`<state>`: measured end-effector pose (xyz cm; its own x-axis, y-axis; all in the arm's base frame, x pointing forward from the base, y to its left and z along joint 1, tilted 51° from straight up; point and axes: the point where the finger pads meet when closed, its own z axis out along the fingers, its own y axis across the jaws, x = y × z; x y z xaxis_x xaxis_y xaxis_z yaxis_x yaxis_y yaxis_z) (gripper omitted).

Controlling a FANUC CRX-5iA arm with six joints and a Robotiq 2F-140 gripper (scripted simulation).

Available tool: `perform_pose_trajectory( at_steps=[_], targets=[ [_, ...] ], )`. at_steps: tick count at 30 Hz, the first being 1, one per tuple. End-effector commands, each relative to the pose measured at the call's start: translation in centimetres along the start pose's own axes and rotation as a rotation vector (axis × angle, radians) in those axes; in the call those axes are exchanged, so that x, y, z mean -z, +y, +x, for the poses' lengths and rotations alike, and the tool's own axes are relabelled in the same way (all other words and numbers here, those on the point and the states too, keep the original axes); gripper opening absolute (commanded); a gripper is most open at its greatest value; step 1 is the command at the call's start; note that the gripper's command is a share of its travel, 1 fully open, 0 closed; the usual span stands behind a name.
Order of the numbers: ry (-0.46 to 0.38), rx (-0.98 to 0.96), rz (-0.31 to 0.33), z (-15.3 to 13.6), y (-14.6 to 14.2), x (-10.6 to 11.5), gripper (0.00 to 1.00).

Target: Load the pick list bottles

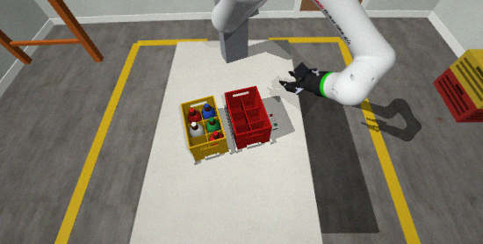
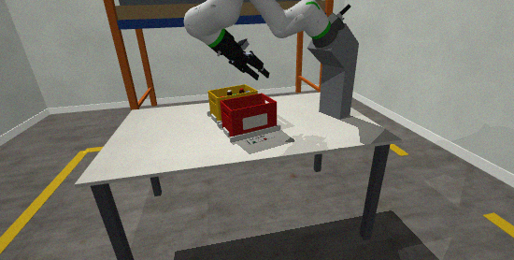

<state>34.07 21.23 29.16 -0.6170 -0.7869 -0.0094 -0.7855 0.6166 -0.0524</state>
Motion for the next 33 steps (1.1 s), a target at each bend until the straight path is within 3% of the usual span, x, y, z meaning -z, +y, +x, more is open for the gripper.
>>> perform_pose_trajectory(
  at_steps=[1, 18, 33],
  targets=[
    [-0.014, 0.112, 0.067, 0.2, 0.1, 0.0, 0.44],
    [-0.064, 0.550, 0.303, 0.3, 1.3, -0.4, 0.44],
    [-0.122, 0.928, 0.507, -1.5, 4.0, -0.2, 0.44]
  ],
)
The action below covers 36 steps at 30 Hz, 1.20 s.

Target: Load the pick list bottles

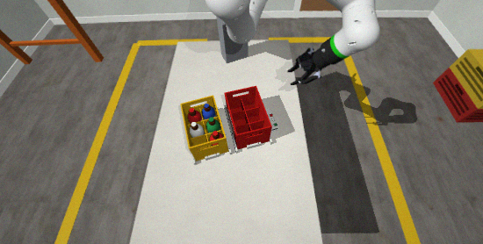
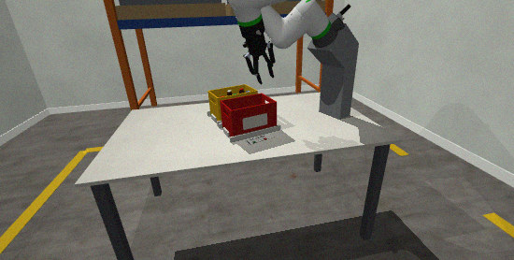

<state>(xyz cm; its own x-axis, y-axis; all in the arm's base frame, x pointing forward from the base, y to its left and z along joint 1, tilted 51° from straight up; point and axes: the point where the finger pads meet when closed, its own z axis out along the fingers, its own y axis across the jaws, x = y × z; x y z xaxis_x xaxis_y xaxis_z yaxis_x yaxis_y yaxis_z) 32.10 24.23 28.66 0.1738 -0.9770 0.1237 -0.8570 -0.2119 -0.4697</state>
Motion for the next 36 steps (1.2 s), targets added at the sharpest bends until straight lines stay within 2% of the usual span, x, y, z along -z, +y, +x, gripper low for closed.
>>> perform_pose_trajectory(
  at_steps=[1, 3, 11, 13, 19, 22, 28, 36],
  targets=[
    [-0.018, 0.105, 0.063, -0.7, 0.0, 0.2, 0.44],
    [-0.027, 0.163, 0.096, -0.7, 0.0, 0.2, 0.44],
    [-0.067, 0.389, 0.230, -3.8, 0.7, 1.0, 0.44],
    [-0.067, 0.389, 0.230, -3.8, 0.7, 1.0, 0.44],
    [-0.099, 0.557, 0.334, -6.5, 1.6, 1.9, 0.44],
    [-0.114, 0.641, 0.387, -6.5, 1.6, 1.9, 0.44],
    [-0.146, 0.805, 0.497, -8.8, 2.9, 2.7, 0.44],
    [-0.148, 0.816, 0.504, -8.8, 2.9, 2.7, 0.44]
  ],
)
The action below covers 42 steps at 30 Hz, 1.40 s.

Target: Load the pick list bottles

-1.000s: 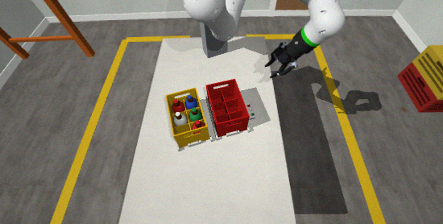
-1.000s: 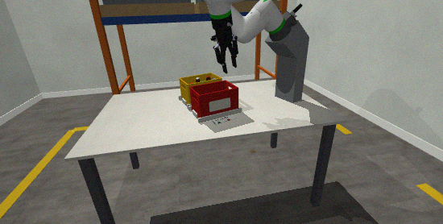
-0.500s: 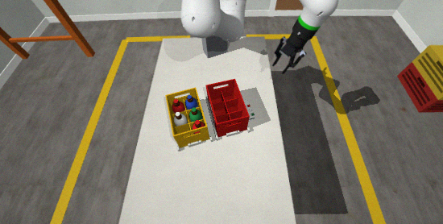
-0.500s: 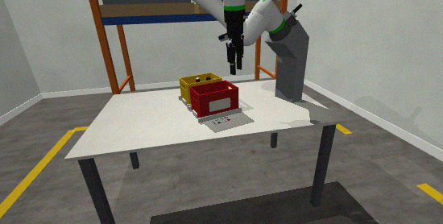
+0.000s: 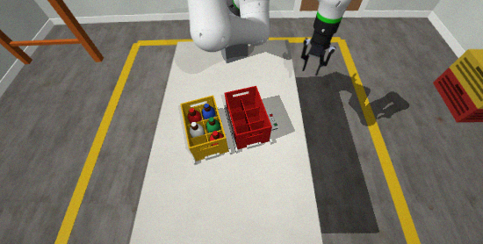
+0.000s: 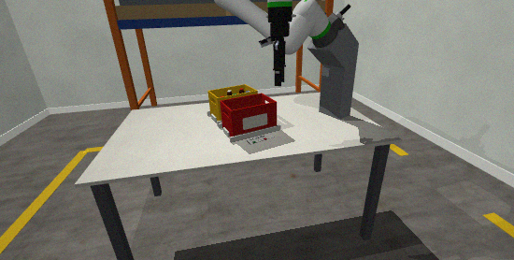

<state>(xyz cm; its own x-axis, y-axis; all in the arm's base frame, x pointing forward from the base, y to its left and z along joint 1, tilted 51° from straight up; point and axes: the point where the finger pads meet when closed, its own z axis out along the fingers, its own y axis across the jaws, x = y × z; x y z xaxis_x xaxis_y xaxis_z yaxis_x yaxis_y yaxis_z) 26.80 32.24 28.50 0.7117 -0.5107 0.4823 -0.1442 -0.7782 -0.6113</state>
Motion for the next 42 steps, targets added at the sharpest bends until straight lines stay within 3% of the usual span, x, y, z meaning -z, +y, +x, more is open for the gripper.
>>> perform_pose_trajectory(
  at_steps=[1, 12, 42],
  targets=[
    [0.000, 0.000, 0.001, 0.0, 0.0, 0.0, 0.44],
    [0.000, 0.000, 0.001, 0.0, 0.0, 0.0, 0.44],
    [0.006, 0.902, -0.003, 8.7, 6.8, -8.5, 0.44]
  ],
)
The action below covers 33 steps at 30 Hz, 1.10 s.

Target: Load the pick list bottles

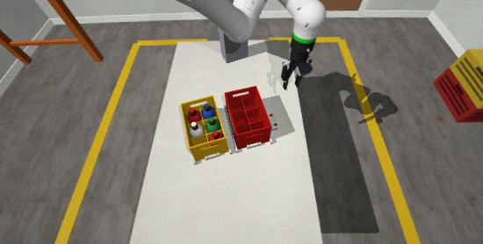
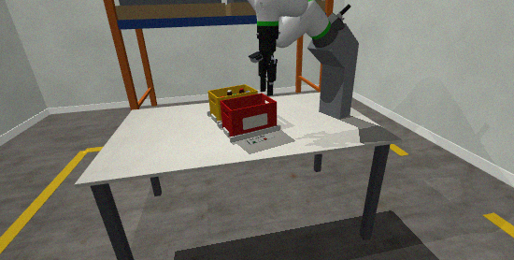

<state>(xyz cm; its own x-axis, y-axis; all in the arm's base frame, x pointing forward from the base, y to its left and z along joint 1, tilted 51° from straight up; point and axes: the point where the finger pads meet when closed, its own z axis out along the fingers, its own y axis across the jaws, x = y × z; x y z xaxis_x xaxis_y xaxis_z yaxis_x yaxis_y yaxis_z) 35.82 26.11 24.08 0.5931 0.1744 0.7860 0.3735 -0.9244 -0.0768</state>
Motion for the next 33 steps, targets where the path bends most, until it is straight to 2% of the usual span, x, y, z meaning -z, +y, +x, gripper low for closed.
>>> perform_pose_trajectory(
  at_steps=[1, 3, 17, 20, 21, 33],
  targets=[
    [-0.014, 0.154, 0.029, 0.5, 1.7, -2.1, 0.44],
    [-0.014, 0.154, 0.029, 0.5, 1.7, -2.1, 0.44],
    [-0.010, 0.600, 0.024, 1.1, 6.9, -6.5, 0.44],
    [-0.010, 0.629, 0.023, 1.1, 6.9, -6.5, 0.44],
    [-0.008, 0.713, 0.036, 1.1, 6.9, -6.5, 0.44],
    [0.001, 1.087, 0.035, 1.1, 6.9, -6.5, 0.44]
  ],
)
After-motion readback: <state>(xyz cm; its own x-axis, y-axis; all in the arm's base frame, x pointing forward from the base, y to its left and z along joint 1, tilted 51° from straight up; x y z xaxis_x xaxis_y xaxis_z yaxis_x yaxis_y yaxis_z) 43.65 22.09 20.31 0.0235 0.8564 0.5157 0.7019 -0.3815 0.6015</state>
